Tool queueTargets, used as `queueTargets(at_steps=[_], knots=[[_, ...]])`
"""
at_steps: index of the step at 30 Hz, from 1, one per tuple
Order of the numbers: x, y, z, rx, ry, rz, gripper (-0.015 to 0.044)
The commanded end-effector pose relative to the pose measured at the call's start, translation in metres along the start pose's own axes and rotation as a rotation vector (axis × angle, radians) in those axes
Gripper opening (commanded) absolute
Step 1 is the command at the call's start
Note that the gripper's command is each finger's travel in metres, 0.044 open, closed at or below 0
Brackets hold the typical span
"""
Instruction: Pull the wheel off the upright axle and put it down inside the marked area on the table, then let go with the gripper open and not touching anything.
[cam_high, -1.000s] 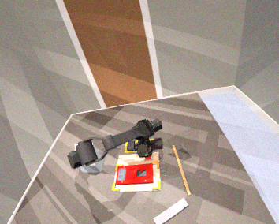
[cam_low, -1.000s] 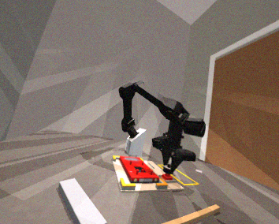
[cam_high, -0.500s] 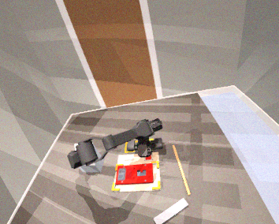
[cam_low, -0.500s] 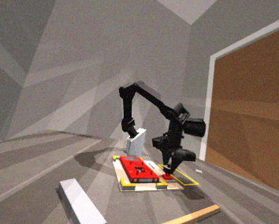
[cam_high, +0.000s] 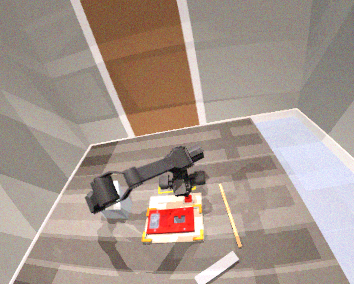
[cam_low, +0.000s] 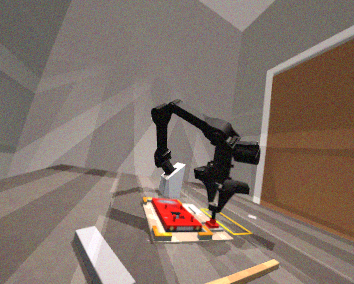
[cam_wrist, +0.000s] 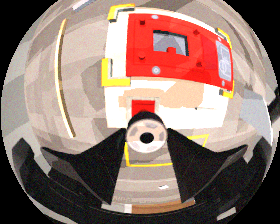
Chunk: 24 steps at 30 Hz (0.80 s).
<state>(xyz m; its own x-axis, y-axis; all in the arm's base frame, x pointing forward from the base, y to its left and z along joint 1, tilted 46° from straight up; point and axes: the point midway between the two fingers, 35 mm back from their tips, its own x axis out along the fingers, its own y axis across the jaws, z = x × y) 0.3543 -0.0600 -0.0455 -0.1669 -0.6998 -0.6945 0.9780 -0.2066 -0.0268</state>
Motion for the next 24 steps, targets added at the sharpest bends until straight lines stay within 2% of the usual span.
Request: queueTargets(at_steps=[1,8,18,24], knots=[[-0.008,0.0,-0.001,-0.002,0.004,0.011,0.0],[-0.012,0.0,-0.001,-0.002,0.004,0.011,0.0],[-0.045,-0.004,0.002,-0.003,0.006,0.011,0.0],[-0.042,-0.013,-0.023,-0.01,0.007,0.01,0.0]])
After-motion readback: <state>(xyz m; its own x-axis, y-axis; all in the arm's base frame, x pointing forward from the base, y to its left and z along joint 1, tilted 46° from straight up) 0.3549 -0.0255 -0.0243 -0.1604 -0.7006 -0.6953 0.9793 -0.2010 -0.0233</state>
